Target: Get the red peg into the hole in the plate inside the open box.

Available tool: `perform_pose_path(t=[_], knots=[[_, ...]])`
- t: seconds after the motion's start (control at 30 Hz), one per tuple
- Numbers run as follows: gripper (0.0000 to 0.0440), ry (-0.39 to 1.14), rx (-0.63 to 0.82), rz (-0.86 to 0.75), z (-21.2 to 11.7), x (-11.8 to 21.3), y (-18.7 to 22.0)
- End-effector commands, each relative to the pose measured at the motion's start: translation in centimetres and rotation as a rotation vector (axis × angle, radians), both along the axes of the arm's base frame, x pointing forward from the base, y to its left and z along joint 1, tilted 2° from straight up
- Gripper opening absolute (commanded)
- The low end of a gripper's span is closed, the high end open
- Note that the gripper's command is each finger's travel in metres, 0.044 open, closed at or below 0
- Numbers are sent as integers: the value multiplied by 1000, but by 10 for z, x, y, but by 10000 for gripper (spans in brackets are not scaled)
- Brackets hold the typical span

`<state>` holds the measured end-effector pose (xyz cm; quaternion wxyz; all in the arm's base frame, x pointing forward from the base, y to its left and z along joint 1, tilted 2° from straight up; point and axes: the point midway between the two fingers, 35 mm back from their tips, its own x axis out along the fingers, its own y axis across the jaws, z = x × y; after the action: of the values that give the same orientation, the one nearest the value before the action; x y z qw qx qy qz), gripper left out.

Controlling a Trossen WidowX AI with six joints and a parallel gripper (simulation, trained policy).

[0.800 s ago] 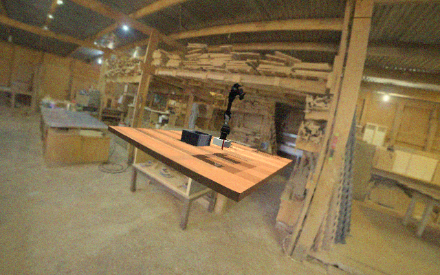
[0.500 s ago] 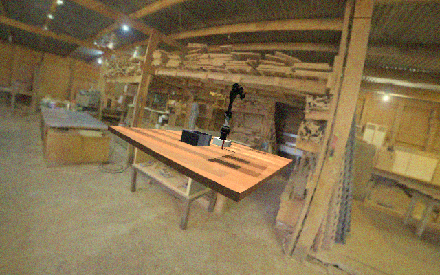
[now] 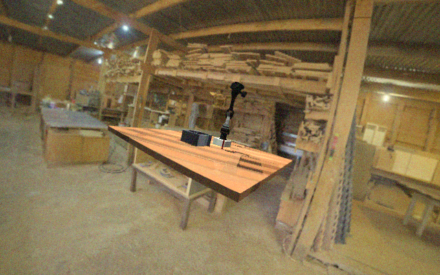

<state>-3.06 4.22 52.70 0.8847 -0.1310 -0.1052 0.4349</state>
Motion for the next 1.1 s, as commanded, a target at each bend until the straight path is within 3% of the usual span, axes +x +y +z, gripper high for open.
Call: perform_pose_path(t=[0.0,0.6,1.07], knots=[[440,130,8,-59,-11,26,8],[440,682,36,-344,-89,126,34],[440,1093,37,-594,-172,177,45]])
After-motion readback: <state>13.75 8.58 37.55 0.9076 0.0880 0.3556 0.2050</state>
